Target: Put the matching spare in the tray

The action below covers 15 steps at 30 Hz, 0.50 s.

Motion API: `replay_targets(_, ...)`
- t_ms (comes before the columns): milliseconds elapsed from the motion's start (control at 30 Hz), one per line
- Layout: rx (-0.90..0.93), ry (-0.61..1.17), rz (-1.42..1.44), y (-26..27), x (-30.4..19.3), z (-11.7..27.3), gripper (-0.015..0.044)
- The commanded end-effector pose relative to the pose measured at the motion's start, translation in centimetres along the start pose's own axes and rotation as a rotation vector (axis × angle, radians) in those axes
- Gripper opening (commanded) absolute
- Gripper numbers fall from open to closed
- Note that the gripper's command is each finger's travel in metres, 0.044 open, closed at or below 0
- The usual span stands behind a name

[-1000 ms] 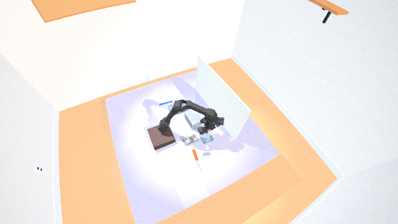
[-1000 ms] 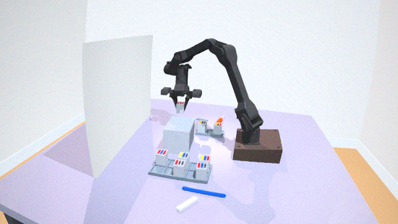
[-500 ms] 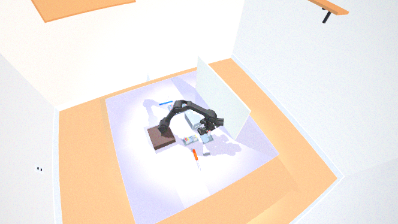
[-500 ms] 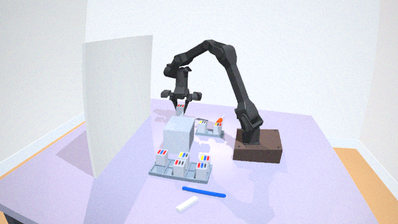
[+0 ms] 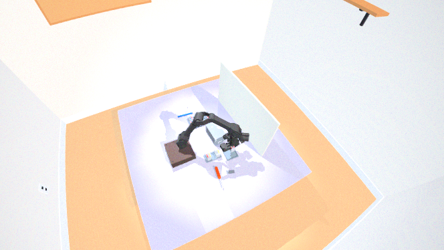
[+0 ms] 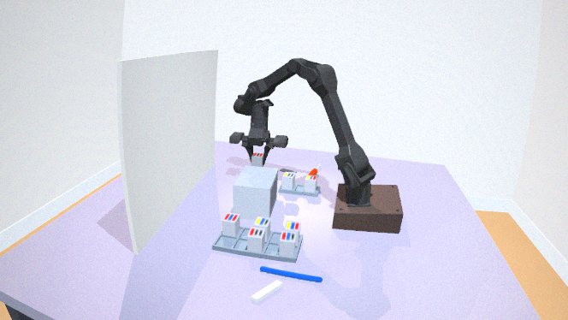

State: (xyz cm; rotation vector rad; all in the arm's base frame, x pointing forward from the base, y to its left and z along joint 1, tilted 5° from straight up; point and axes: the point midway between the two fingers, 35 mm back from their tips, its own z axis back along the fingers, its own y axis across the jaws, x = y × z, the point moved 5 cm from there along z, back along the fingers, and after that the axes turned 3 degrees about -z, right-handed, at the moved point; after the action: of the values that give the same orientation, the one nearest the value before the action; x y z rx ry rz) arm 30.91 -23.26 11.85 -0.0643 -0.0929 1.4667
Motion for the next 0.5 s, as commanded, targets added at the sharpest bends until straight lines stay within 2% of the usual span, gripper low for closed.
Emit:
replay_targets(0, 0.001, -0.006, -0.006, 0.0, 0.1, -0.5, 0.0)
replay_targets(467, 0.001, -0.006, -0.006, 0.2, 0.2, -1.7, 0.0)
